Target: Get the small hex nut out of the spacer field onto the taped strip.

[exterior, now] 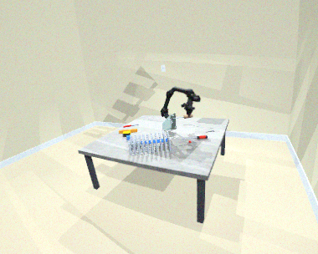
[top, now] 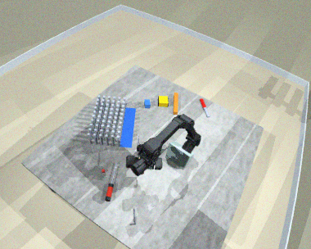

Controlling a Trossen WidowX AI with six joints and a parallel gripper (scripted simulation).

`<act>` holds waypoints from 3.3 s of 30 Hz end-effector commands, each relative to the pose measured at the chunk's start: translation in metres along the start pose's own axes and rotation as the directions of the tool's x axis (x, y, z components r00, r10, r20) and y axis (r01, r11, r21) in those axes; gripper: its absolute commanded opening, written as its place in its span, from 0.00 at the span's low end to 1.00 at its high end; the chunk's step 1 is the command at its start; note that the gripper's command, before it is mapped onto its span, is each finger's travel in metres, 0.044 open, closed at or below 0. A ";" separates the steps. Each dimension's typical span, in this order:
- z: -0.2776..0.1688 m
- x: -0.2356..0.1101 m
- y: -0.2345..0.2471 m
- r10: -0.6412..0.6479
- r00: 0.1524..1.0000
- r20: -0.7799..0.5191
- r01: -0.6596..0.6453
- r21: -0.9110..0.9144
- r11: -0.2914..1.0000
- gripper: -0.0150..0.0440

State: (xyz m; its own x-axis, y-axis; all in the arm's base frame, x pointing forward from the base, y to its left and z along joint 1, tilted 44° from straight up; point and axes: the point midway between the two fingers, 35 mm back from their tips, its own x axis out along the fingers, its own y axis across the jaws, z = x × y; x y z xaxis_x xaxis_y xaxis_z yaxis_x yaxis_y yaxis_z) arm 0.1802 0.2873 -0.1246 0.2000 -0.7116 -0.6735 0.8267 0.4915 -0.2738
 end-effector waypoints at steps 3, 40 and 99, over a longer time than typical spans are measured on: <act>0.039 -0.007 0.014 -0.020 0.998 -0.067 0.013 -0.108 0.994 0.25; 0.242 0.018 0.015 -0.047 0.947 -0.317 -0.165 -0.609 0.776 0.25; 0.442 0.141 -0.145 0.081 0.897 -0.434 -0.442 -0.878 0.184 0.25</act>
State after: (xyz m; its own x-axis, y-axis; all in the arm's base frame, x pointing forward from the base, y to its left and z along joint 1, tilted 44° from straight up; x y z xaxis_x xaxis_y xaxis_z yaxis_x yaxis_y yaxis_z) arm 0.3213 -0.0940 0.1382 0.0177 -0.3884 -0.9213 -0.3916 0.8451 -0.3638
